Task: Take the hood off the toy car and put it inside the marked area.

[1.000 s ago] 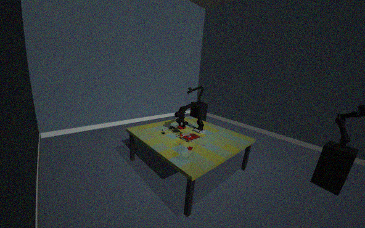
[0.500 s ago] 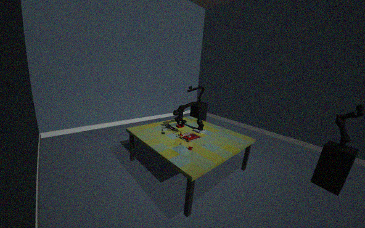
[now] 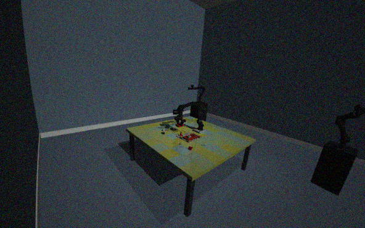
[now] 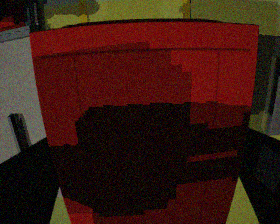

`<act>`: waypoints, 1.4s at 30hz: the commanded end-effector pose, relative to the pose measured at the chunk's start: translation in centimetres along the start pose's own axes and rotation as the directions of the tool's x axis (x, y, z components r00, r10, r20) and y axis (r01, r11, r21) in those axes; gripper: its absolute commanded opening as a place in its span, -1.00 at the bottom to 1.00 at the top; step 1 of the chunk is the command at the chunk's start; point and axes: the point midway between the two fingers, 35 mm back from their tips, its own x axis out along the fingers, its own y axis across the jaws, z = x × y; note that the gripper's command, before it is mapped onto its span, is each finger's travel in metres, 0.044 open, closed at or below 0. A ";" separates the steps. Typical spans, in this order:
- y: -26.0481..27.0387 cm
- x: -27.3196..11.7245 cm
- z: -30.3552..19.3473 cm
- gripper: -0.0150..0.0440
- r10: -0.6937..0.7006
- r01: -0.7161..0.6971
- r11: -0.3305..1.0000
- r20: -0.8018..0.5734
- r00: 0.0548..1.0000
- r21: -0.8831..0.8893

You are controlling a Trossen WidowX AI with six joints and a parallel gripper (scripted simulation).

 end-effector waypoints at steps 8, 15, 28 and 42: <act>0.0 0.6 0.0 -0.49 0.004 -0.004 1.000 0.001 1.000 -0.005; 0.0 1.1 0.0 -0.49 0.004 -0.004 1.000 0.001 1.000 -0.005; -0.1 1.9 0.1 -0.49 0.004 -0.004 1.000 0.001 1.000 -0.005; -0.1 2.7 0.1 -0.49 0.004 -0.004 1.000 0.001 1.000 -0.005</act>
